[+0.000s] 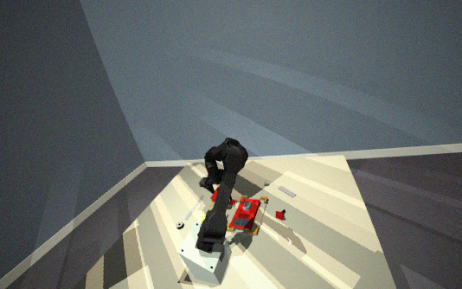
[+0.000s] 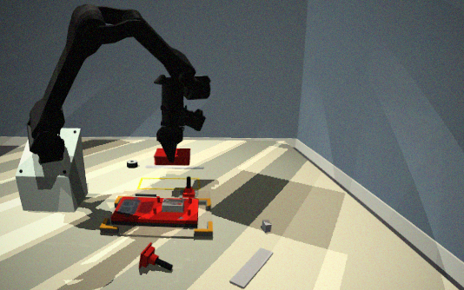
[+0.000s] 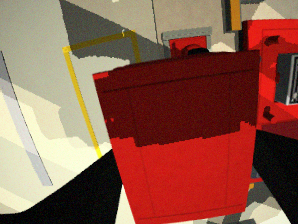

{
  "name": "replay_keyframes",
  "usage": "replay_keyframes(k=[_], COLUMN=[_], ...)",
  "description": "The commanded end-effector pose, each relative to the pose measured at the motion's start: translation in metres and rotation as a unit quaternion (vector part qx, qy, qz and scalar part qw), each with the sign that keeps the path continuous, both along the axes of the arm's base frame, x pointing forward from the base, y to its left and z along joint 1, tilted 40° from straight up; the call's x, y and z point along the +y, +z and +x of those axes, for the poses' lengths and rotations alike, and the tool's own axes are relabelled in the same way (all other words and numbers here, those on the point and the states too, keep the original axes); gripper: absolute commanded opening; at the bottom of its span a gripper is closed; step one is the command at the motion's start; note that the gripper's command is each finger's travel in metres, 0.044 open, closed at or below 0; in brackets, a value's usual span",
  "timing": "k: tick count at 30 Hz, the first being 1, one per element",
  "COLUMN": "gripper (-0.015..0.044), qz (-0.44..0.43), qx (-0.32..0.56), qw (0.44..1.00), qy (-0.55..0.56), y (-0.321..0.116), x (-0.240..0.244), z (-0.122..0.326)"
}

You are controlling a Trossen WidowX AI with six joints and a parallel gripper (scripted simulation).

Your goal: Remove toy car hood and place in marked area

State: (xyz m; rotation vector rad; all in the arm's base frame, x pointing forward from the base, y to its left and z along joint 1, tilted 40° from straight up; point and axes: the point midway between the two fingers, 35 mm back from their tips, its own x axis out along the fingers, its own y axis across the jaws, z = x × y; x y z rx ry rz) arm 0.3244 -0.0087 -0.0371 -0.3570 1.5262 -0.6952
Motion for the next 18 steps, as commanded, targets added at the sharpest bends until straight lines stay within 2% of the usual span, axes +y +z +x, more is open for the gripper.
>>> replay_keyframes(k=[1,9,18], gripper=[0.0,0.0,0.0], qz=[-0.001,-0.008,-0.008], qx=[-0.005,-0.011,-0.011], qw=[1.0,1.0,1.0], qy=[-0.006,-0.017,-0.017], y=[-0.016,-0.041,-0.044], x=[0.023,0.053,0.051], z=[0.0,-0.005,-0.005])
